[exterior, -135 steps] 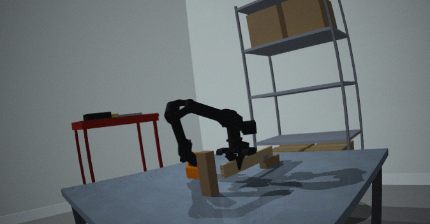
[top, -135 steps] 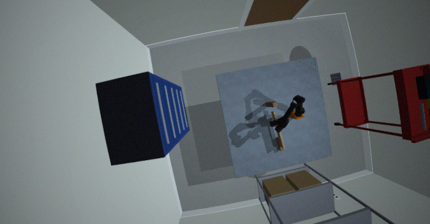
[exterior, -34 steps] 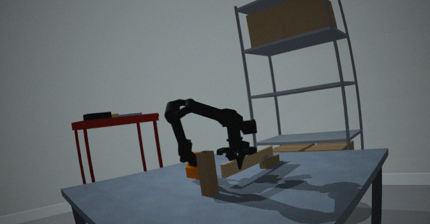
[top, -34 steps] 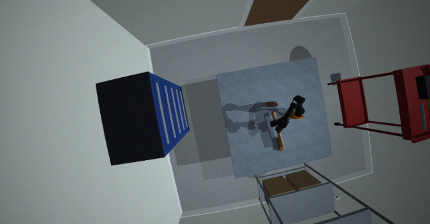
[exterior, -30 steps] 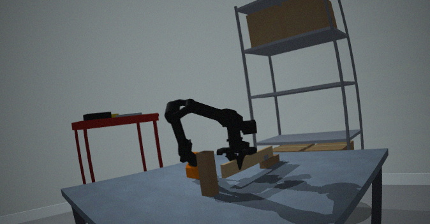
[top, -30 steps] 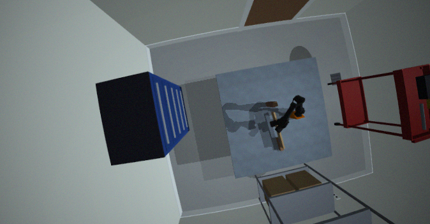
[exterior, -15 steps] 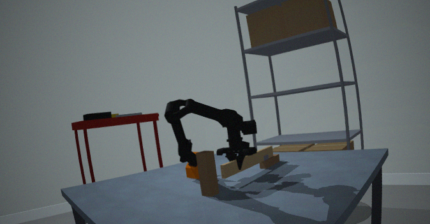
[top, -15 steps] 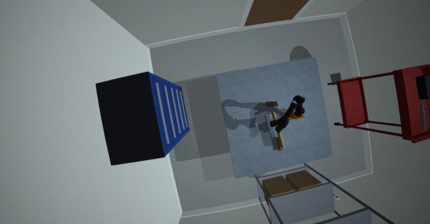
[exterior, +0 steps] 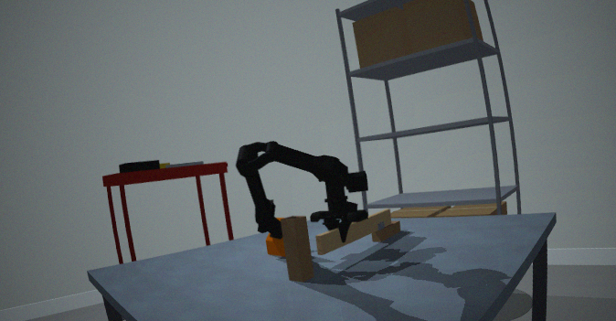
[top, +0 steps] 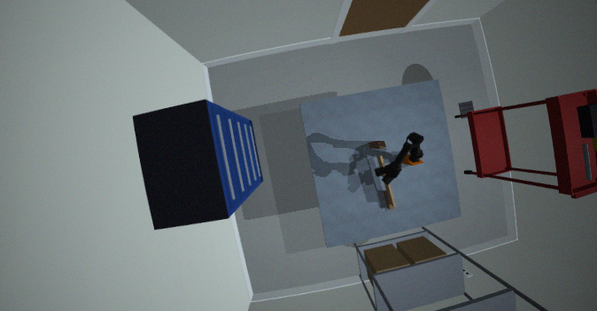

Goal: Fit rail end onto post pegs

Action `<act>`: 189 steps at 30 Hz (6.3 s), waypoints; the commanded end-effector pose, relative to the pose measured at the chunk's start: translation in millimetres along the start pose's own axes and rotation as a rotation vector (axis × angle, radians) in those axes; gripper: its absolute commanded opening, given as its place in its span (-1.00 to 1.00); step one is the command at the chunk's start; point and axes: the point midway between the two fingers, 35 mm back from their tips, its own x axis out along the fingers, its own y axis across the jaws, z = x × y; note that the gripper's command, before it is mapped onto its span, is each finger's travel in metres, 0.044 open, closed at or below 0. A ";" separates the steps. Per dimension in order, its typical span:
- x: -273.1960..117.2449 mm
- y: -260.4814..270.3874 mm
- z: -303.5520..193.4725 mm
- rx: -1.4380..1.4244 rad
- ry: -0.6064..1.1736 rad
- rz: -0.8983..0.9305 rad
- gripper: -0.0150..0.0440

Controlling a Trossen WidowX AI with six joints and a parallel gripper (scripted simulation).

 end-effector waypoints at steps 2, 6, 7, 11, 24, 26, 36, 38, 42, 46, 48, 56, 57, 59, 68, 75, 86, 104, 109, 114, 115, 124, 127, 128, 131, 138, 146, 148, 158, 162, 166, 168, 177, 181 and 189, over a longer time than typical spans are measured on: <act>-2.0 -0.9 2.1 -0.001 -0.005 -0.004 -0.49; -1.4 -1.0 2.1 -0.001 -0.005 -0.004 -0.49; -1.3 -1.0 2.1 -0.001 -0.005 -0.004 -0.49; -0.7 -1.0 2.1 -0.001 -0.005 -0.004 -0.49; 0.6 -0.9 1.0 -0.001 -0.005 -0.004 -0.49; 0.6 -0.9 0.3 -0.001 -0.005 -0.004 -0.49; 0.4 -0.9 -2.9 -0.001 -0.005 -0.004 -0.49; 0.2 -0.9 -3.6 -0.001 -0.005 -0.004 -0.49; -0.2 -0.8 -4.8 -0.001 -0.005 -0.004 -0.49; -0.8 -0.8 -5.9 -0.001 -0.005 -0.004 -0.49; -1.2 -0.8 -6.4 -0.001 -0.005 -0.004 -0.49; -2.6 -0.7 -8.5 -0.001 -0.005 -0.004 -0.49; -2.8 -0.7 -8.8 -0.001 -0.005 -0.004 -0.49; -3.0 -0.8 -9.3 -0.001 -0.005 -0.004 -0.49; -3.2 -1.0 -12.2 -0.001 -0.004 -0.004 -0.49; -2.6 -1.1 -14.3 -0.001 -0.004 -0.004 -0.49; -1.5 -1.2 -17.6 -0.001 -0.004 -0.004 -0.49; -2.6 -1.2 -23.1 -0.001 -0.004 -0.004 -0.49; -2.7 -1.1 -24.5 -0.001 -0.004 -0.004 -0.49; -2.5 -1.0 -26.0 -0.001 -0.004 -0.004 -0.49; -2.4 -1.0 -26.3 -0.001 -0.004 -0.004 -0.49; -1.8 -0.9 -29.0 -0.001 -0.004 -0.004 -0.49; -1.7 -0.9 -30.0 -0.001 -0.004 -0.004 -0.49; -1.7 -0.9 -30.3 -0.001 -0.004 -0.004 -0.49; -1.7 -0.9 -31.2 -0.001 -0.004 -0.004 -0.49; -2.0 -0.9 -33.2 -0.001 -0.004 -0.004 -0.49; -2.3 -0.9 -35.5 -0.001 -0.004 -0.004 -0.49; -2.3 -0.9 -36.1 -0.001 -0.003 -0.004 -0.49; -1.9 -0.8 -39.0 -0.001 -0.003 -0.004 -0.49; -1.8 -0.8 -40.2 -0.001 -0.003 -0.004 -0.49; -1.7 -0.7 -41.5 -0.001 -0.003 -0.004 -0.49; -1.8 -0.7 -42.1 -0.001 -0.003 -0.004 -0.49; -2.1 -0.7 -44.9 -0.001 -0.003 -0.004 -0.49; -2.1 -0.7 -46.1 -0.001 -0.003 -0.004 -0.49; -2.0 -0.6 -48.7 -0.001 -0.003 -0.004 -0.49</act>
